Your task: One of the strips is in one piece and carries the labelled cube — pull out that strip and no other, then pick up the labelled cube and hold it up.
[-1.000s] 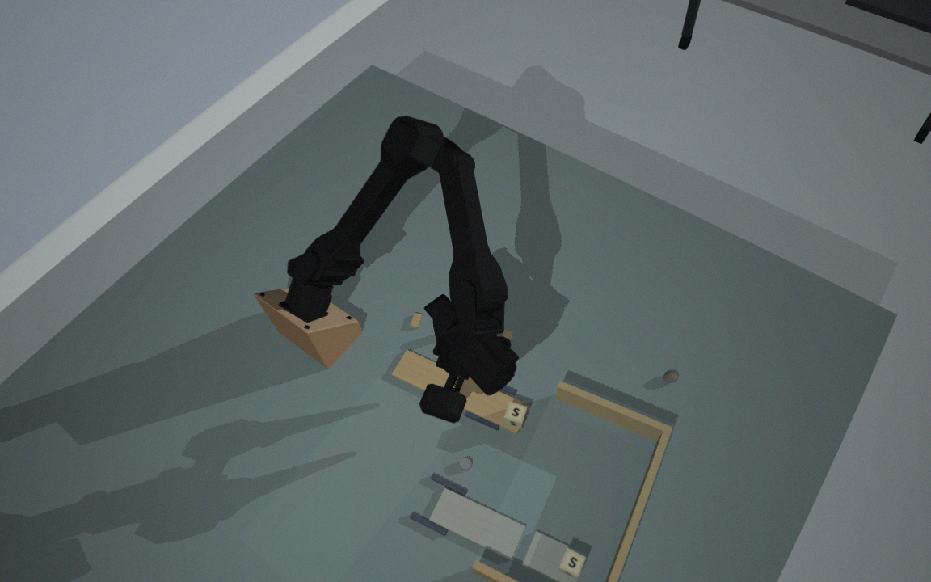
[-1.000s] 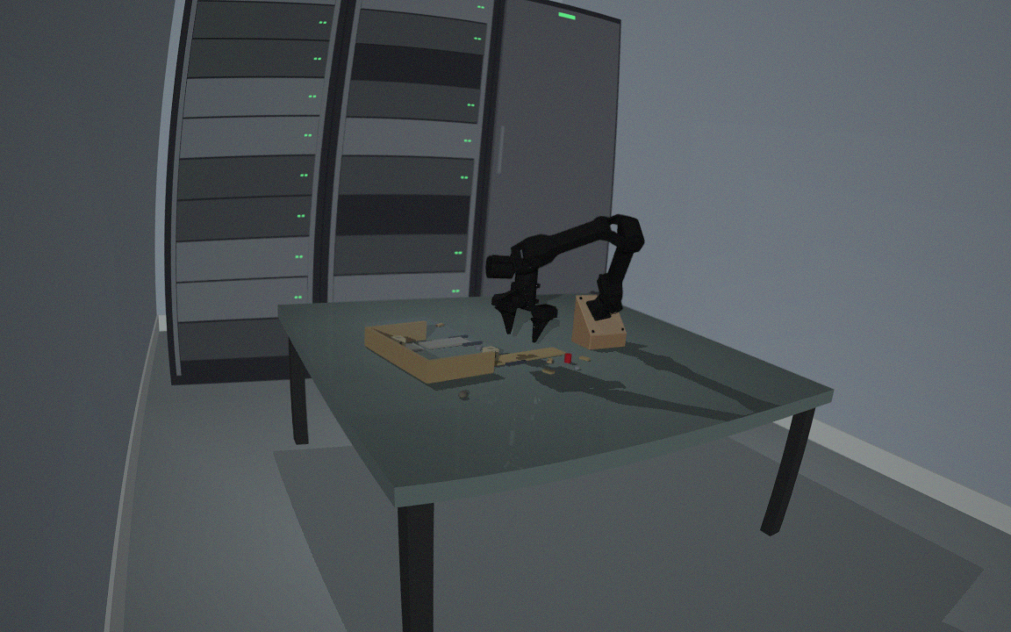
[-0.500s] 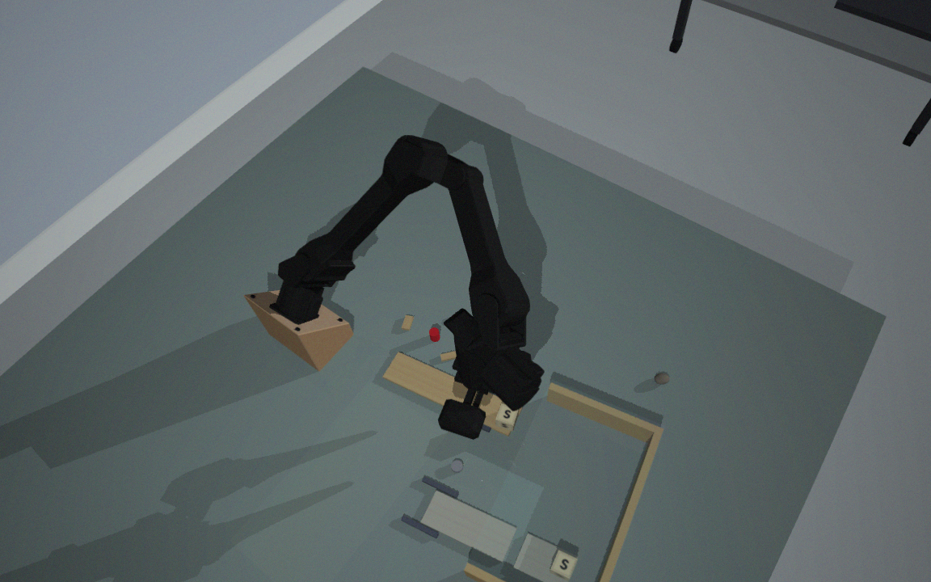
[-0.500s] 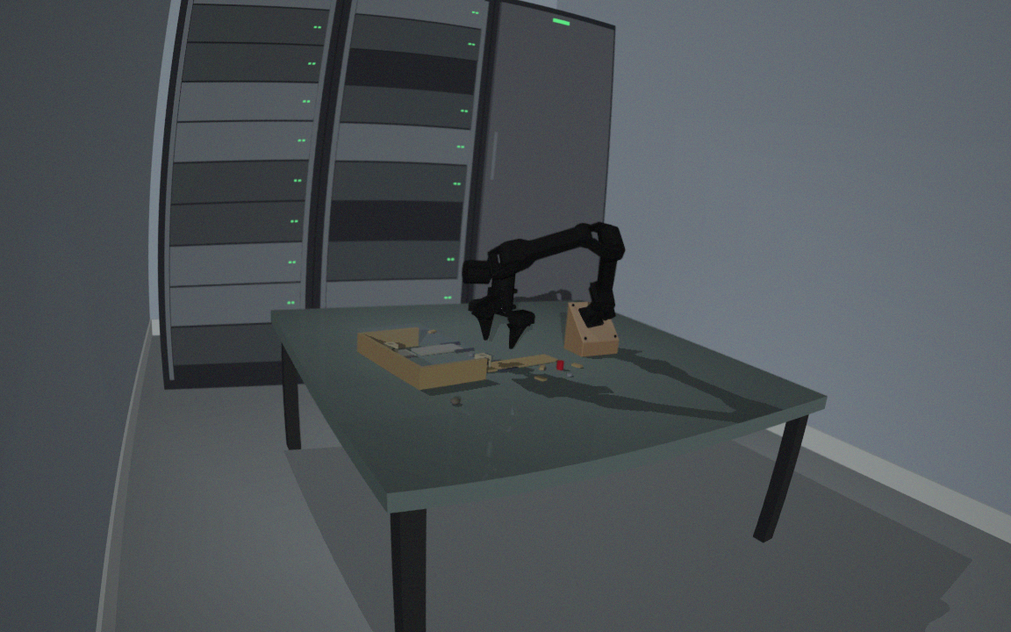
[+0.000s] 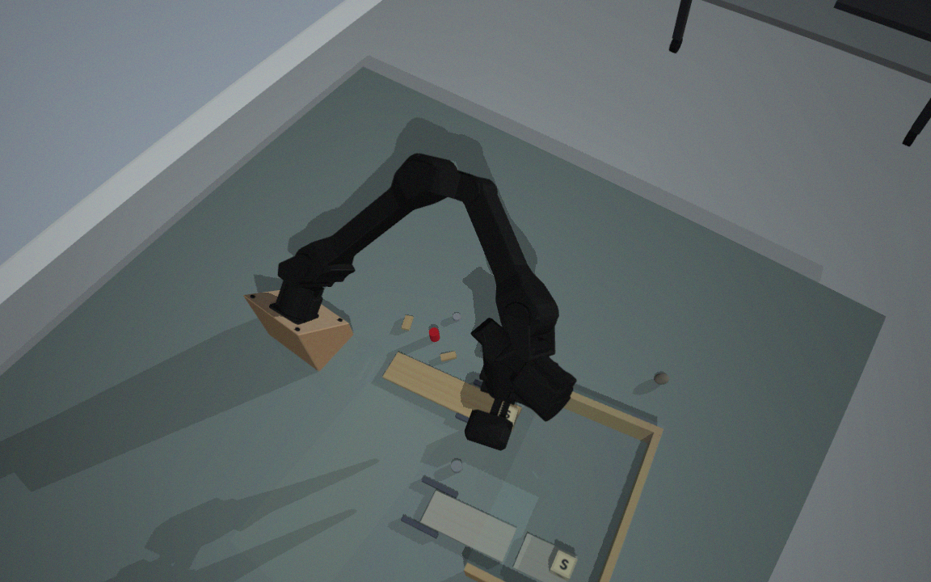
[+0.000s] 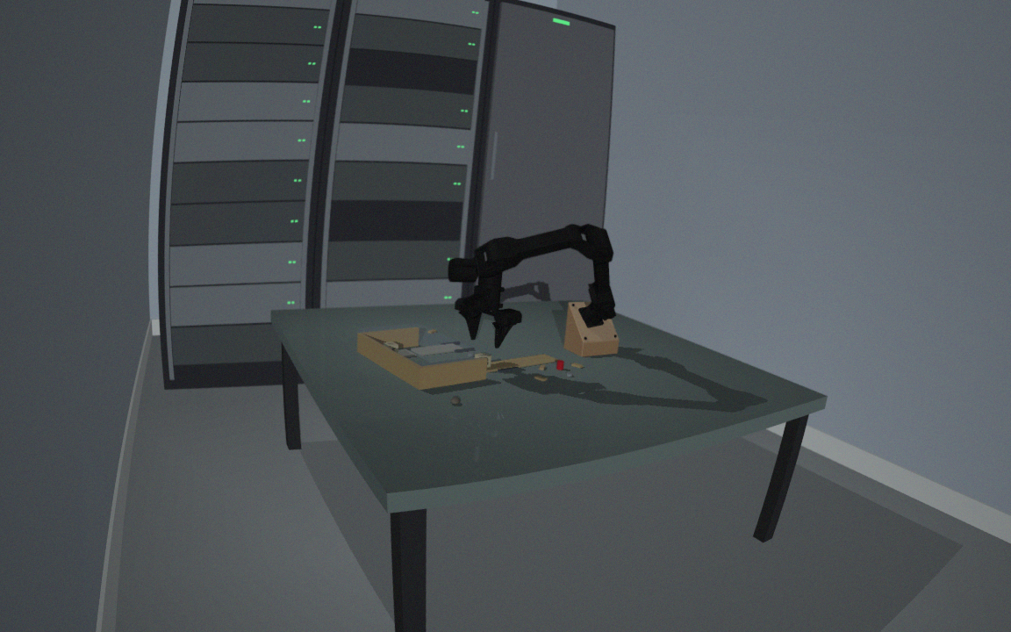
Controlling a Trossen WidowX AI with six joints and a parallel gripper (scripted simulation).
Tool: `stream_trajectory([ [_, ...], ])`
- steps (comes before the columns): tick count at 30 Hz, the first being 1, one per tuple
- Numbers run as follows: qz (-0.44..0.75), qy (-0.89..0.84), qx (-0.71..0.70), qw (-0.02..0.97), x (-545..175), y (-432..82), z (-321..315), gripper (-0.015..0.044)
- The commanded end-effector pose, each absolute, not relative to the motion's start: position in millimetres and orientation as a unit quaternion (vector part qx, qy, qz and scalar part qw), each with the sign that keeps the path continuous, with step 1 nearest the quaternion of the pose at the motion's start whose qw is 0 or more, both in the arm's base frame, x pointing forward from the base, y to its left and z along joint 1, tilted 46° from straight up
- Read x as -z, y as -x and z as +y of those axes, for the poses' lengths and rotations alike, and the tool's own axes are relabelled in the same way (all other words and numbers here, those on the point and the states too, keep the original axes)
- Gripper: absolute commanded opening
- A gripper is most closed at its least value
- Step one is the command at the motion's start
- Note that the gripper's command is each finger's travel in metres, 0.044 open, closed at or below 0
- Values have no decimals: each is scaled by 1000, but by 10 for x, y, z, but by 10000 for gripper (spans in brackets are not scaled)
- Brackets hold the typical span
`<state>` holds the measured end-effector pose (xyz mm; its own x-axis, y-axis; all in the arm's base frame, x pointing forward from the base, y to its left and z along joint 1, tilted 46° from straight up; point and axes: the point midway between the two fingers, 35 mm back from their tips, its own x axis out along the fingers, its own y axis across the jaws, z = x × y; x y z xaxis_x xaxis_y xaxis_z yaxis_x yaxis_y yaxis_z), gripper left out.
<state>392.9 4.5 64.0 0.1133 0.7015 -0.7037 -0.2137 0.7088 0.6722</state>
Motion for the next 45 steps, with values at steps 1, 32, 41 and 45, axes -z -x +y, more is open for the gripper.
stream_trajectory([
  [1,584,-212,-319,715,-632,-3972,67,335],
  [32,584,-212,-320,715,-288,-4025,429,250],
  [41,583,-208,-321,716,-300,-4032,423,138],
  [45,583,-208,-321,716,-300,-4032,423,112],
])
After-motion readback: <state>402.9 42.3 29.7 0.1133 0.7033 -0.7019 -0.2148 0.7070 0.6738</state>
